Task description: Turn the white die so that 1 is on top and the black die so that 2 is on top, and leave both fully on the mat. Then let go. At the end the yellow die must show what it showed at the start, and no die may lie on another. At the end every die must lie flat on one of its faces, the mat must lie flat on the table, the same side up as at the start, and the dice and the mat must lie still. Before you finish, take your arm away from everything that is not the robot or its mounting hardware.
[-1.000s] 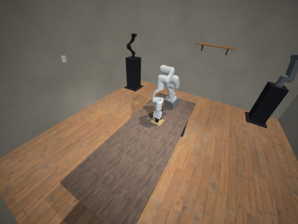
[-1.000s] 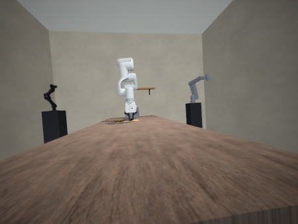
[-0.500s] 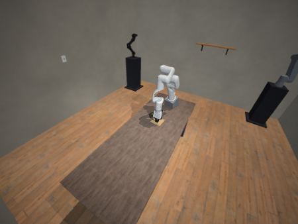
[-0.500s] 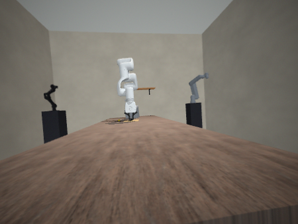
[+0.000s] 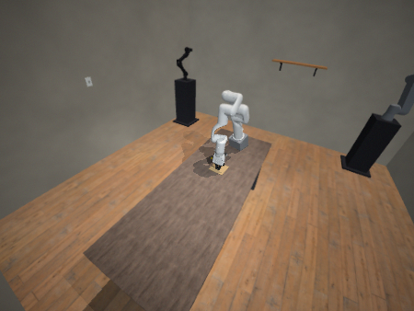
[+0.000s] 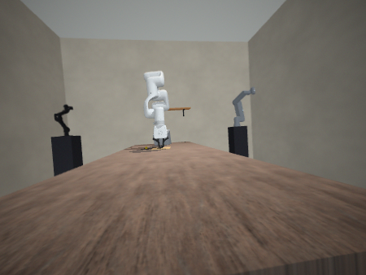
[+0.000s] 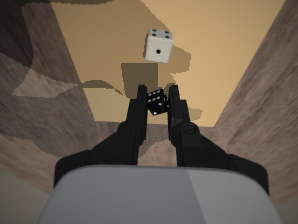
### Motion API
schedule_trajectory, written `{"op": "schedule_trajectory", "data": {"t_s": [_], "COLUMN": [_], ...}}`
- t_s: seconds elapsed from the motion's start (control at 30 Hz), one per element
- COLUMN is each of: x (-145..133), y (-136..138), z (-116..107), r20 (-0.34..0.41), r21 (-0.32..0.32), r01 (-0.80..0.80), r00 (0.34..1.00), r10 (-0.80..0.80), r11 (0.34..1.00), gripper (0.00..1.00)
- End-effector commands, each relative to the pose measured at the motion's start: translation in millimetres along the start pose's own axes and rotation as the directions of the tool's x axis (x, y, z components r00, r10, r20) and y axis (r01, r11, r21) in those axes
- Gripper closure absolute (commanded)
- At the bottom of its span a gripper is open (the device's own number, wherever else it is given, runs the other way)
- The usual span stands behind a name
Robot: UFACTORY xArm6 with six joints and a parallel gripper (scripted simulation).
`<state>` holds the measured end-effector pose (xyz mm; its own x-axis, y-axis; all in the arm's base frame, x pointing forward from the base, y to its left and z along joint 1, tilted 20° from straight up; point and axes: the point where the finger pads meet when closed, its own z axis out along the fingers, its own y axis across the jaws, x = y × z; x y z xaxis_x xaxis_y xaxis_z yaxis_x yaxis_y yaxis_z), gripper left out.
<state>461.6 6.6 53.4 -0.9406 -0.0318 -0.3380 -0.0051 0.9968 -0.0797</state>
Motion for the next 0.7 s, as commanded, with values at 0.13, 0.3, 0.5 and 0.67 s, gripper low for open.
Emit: {"op": "schedule_trajectory", "data": {"t_s": [0.13, 0.3, 0.5, 0.67], "x": [-1.3, -1.3, -1.3, -1.3], "y": [0.0, 0.0, 0.0, 0.0], "z": [1.5, 2.5, 2.6, 2.6], "r20": [0.003, 0.003, 0.003, 0.003], "r21": [0.000, 0.000, 0.000, 0.000], "r01": [0.000, 0.000, 0.000, 0.000], "r00": [1.000, 1.000, 1.000, 1.000], "r10": [0.000, 0.000, 0.000, 0.000], "r11": [1.000, 1.000, 1.000, 1.000], "gripper": [0.89, 0.89, 0.89, 0.89]}}
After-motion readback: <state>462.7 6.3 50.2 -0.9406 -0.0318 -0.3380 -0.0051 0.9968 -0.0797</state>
